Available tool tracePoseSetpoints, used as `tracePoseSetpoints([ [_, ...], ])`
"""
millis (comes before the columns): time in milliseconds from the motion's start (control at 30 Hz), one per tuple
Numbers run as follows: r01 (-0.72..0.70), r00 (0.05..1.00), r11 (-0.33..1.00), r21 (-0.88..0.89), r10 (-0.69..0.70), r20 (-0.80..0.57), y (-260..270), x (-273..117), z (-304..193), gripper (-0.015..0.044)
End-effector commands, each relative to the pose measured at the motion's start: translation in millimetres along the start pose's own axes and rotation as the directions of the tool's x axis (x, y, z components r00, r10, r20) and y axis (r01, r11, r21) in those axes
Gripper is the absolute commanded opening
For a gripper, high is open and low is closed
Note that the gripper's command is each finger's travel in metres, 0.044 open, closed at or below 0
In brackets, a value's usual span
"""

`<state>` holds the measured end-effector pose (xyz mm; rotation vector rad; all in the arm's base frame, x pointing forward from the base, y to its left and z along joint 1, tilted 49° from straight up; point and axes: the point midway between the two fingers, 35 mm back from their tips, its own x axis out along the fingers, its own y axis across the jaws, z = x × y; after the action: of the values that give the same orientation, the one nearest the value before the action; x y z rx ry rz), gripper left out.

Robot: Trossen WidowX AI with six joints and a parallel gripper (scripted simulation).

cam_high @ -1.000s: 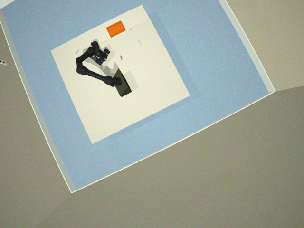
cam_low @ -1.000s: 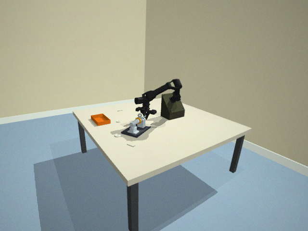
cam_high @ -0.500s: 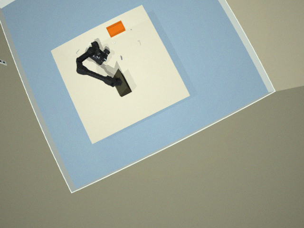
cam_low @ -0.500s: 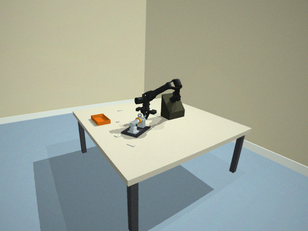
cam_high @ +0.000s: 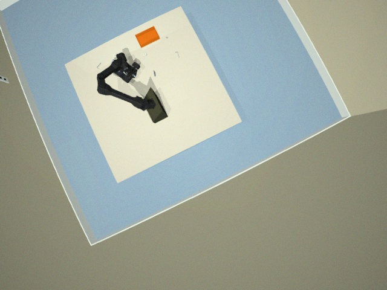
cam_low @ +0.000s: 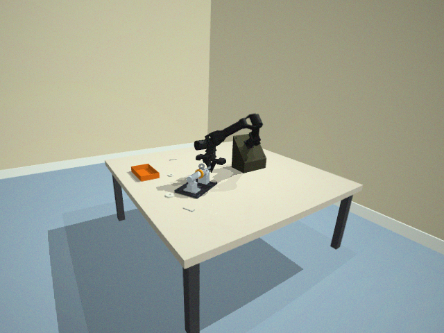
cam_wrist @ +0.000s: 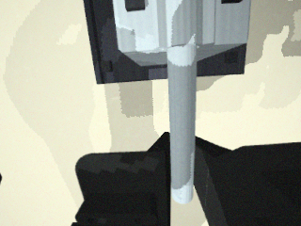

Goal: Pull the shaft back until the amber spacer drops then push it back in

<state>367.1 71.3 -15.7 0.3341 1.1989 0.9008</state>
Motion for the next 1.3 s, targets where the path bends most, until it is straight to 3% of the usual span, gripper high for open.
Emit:
tracePoseSetpoints([
  [0,0.002,1.000,1.000,-0.003,-0.002,-0.002,0.6,-0.7,-1.2,0.0000],
  [1267,0.002,1.000,1.000,-0.003,-0.002,-0.002,0.6,-0.7,-5.3,0.0000],
])
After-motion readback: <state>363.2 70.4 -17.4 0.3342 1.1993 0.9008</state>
